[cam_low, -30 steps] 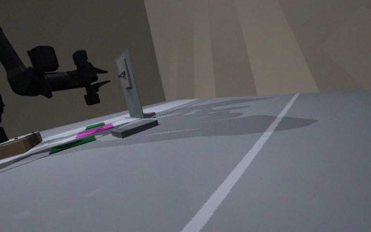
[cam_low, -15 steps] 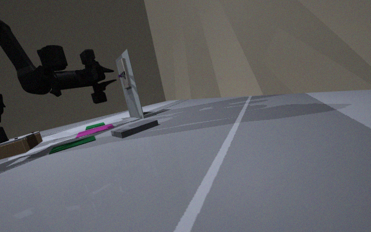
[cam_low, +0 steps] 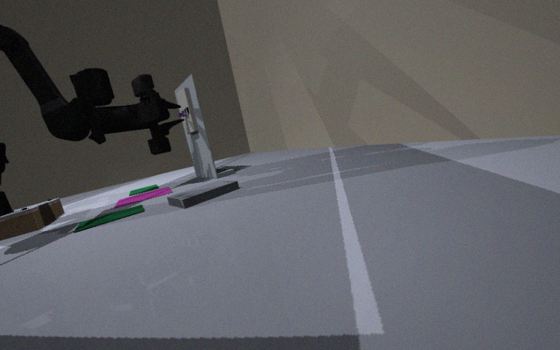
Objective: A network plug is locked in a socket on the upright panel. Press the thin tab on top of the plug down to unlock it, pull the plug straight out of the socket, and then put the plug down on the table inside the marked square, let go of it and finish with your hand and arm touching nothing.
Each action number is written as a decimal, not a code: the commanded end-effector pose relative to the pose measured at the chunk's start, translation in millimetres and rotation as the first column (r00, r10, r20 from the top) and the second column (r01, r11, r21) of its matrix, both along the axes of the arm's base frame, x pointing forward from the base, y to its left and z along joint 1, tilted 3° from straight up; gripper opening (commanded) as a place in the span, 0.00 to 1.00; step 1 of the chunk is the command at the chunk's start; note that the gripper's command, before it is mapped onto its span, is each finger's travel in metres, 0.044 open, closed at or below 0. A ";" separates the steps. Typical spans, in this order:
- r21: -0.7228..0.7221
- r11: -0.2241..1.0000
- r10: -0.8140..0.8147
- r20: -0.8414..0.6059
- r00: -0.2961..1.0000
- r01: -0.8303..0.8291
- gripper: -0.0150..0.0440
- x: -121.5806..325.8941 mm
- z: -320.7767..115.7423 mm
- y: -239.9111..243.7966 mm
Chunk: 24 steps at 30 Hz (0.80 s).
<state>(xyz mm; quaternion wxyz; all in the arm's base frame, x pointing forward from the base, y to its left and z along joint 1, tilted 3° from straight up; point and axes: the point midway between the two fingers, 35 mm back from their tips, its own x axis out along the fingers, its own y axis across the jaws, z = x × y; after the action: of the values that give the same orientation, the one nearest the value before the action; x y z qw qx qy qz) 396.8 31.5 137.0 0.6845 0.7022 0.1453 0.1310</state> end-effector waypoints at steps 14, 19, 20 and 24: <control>0.005 1.000 -0.003 -0.004 1.000 0.003 0.26 4.2 -1.5 -0.1; 0.005 1.000 -0.003 -0.005 1.000 0.003 0.25 2.8 -1.5 -0.2; 0.005 1.000 -0.003 -0.005 1.000 0.003 0.25 2.2 -1.5 -0.2; 0.005 1.000 -0.003 -0.005 1.000 0.003 0.25 -0.2 -1.5 -0.3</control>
<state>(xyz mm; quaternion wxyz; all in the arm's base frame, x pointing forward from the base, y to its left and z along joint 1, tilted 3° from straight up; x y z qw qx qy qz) 399.1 31.7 135.3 0.6841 0.7027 0.1462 0.1298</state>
